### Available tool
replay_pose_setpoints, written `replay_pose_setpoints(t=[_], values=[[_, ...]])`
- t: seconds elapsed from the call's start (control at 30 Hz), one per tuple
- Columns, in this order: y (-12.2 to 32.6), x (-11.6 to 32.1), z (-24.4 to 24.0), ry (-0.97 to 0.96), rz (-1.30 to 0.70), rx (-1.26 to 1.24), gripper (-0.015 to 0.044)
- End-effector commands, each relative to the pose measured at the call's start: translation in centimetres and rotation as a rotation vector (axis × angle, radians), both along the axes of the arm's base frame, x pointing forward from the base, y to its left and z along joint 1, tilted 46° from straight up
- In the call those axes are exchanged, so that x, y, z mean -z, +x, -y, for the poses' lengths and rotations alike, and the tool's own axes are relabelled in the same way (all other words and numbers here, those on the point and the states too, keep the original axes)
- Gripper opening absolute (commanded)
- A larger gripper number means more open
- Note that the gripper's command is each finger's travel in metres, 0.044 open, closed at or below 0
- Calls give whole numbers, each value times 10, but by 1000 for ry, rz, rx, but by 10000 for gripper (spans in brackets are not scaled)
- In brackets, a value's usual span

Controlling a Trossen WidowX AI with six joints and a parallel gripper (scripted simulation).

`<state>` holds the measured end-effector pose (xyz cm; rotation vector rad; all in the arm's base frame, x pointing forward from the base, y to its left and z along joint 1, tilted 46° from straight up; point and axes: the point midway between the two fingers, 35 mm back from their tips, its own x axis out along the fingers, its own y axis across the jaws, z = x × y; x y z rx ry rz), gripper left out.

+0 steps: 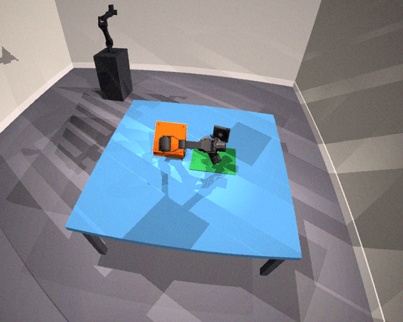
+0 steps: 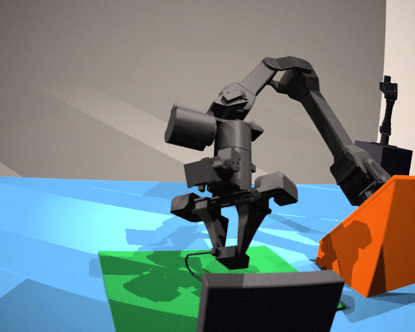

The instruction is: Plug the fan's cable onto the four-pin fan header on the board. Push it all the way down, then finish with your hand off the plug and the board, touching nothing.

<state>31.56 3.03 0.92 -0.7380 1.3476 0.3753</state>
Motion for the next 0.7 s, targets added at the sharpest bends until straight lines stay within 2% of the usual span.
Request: replay_pose_setpoints(t=[0.0, 0.67], values=[[0, 0, 0, 43, 27, -21, 0], [3, -2, 5, 204, 194, -132, 0]])
